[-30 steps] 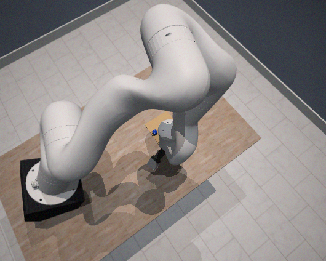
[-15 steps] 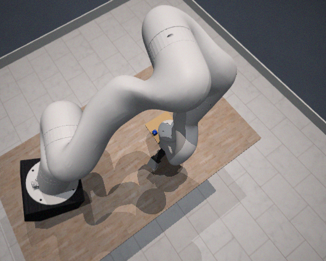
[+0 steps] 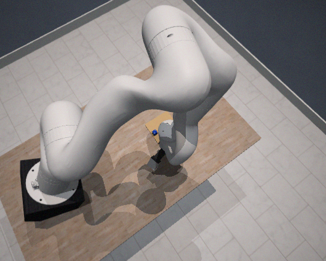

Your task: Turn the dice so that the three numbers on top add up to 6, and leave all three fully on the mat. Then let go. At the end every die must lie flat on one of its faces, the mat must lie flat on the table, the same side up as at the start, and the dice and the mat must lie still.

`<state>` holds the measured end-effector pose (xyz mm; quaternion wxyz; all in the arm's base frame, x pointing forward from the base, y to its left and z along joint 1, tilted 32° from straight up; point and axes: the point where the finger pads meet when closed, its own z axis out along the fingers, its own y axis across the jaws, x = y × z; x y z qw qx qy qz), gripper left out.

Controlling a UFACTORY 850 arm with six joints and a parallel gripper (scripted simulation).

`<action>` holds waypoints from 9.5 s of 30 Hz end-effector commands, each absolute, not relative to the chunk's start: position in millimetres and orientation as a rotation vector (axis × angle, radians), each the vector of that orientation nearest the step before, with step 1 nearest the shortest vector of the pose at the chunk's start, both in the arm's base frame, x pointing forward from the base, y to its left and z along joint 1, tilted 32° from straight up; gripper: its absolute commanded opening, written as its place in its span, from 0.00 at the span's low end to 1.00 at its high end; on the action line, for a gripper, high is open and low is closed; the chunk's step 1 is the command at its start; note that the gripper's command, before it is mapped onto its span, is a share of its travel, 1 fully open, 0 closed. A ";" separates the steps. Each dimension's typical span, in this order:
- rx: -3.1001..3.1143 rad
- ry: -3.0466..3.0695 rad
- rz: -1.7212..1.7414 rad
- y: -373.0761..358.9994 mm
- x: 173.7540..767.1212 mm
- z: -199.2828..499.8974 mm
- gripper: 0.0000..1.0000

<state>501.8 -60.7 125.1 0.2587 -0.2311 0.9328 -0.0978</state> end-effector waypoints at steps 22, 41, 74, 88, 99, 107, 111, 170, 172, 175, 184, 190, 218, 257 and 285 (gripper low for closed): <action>-0.626 2.528 -0.265 -60.7 502.1 125.5 0.15; -0.626 2.528 -0.265 -60.7 502.1 125.5 0.15; -0.626 2.528 -0.265 -54.4 449.2 210.2 0.15; -0.557 2.520 -0.264 -36.8 468.3 218.3 0.15; -0.362 2.529 -0.227 27.0 506.7 236.3 0.15; -0.232 2.567 -0.163 86.3 516.7 243.2 0.15; -0.218 2.574 -0.154 93.9 516.9 243.7 0.15; -0.209 2.579 -0.148 93.4 568.0 165.2 0.15; -0.209 2.579 -0.148 93.4 568.0 165.2 0.15; -0.209 2.579 -0.148 93.4 568.0 165.2 0.15; -0.209 2.579 -0.148 93.4 568.0 165.2 0.15; -0.209 2.579 -0.148 93.4 568.0 165.2 0.15; -0.209 2.579 -0.148 93.2 569.5 162.9 0.15; -0.209 2.579 -0.148 93.2 570.0 162.0 0.15; -0.209 2.579 -0.148 93.2 570.0 162.0 0.36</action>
